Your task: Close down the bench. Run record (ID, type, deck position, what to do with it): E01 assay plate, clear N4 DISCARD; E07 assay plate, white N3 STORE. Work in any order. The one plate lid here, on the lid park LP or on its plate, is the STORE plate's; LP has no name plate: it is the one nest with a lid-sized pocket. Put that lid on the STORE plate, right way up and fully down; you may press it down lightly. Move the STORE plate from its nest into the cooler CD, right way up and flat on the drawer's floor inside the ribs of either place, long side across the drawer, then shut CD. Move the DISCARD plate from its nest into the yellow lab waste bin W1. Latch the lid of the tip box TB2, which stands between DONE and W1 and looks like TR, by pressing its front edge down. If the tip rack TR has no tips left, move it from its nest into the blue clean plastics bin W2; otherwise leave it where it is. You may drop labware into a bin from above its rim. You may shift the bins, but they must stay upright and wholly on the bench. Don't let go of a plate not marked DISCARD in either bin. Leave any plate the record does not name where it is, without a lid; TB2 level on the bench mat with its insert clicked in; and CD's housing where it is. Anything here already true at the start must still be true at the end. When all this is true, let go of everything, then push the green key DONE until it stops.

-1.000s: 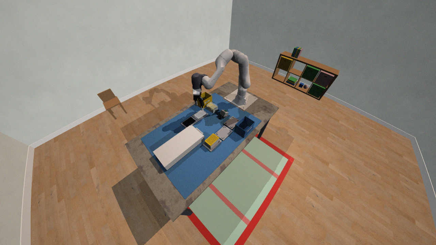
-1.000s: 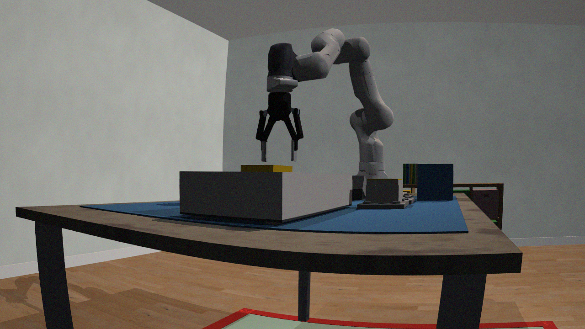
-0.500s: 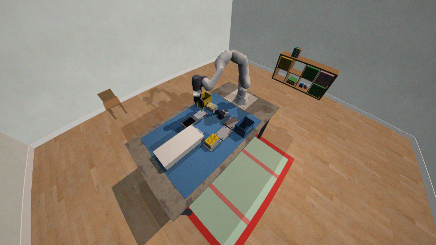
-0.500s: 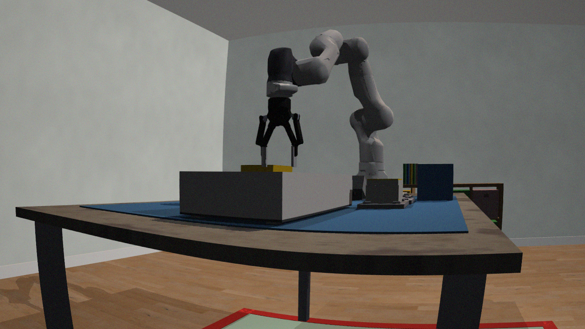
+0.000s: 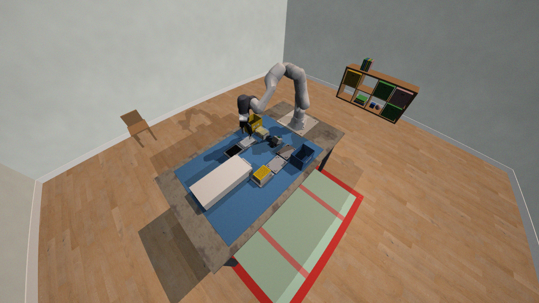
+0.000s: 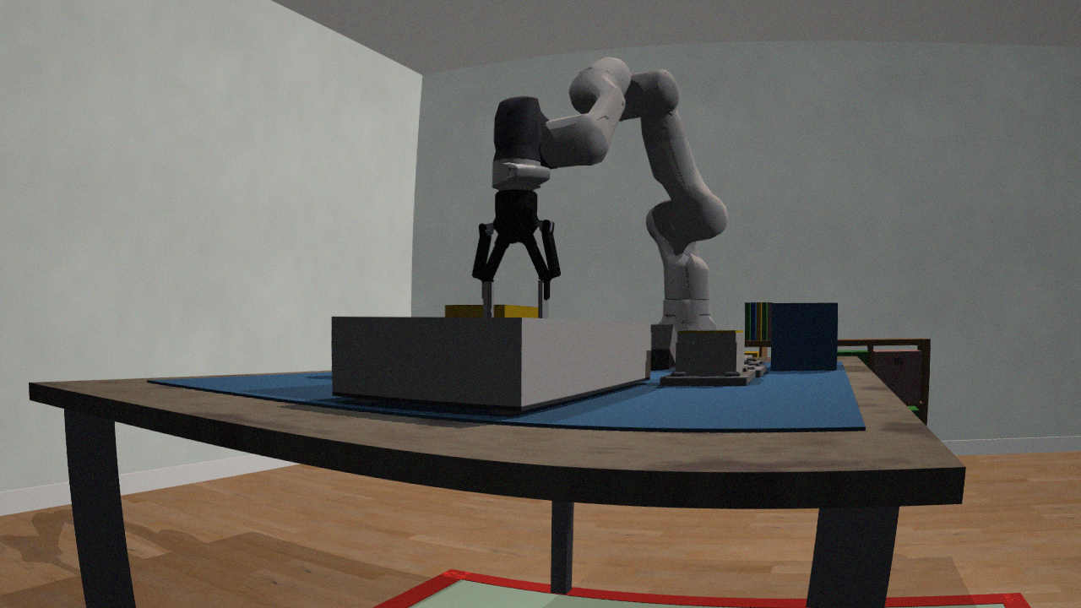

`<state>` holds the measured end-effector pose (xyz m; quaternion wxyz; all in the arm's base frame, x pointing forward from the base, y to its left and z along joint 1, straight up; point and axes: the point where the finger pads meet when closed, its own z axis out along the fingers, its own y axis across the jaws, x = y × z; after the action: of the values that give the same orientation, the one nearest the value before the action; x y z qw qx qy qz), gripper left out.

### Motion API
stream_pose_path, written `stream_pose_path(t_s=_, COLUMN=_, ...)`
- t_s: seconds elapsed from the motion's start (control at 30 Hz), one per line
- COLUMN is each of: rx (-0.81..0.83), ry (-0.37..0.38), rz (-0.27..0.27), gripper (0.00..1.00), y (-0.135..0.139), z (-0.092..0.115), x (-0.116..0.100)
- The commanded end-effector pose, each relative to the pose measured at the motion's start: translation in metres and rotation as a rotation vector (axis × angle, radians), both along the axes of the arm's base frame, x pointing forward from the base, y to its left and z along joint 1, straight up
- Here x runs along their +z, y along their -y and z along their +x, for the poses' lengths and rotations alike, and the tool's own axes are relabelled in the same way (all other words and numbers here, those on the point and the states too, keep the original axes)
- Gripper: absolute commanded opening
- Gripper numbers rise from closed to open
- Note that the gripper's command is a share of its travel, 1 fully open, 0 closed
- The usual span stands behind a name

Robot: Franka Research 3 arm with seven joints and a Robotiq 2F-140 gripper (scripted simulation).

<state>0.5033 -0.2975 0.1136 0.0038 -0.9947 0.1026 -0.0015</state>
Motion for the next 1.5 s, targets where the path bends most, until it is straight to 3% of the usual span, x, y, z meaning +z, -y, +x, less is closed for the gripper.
stream_pose_path(t_s=0.0, rx=-0.005, ry=0.004, rz=-0.004, gripper=0.66, y=0.000, z=0.001, x=-0.005)
stream_pose_path(t_s=1.47, rx=-0.005, ry=0.004, rz=-0.004, gripper=0.66, y=0.000, z=0.002, x=-0.057)
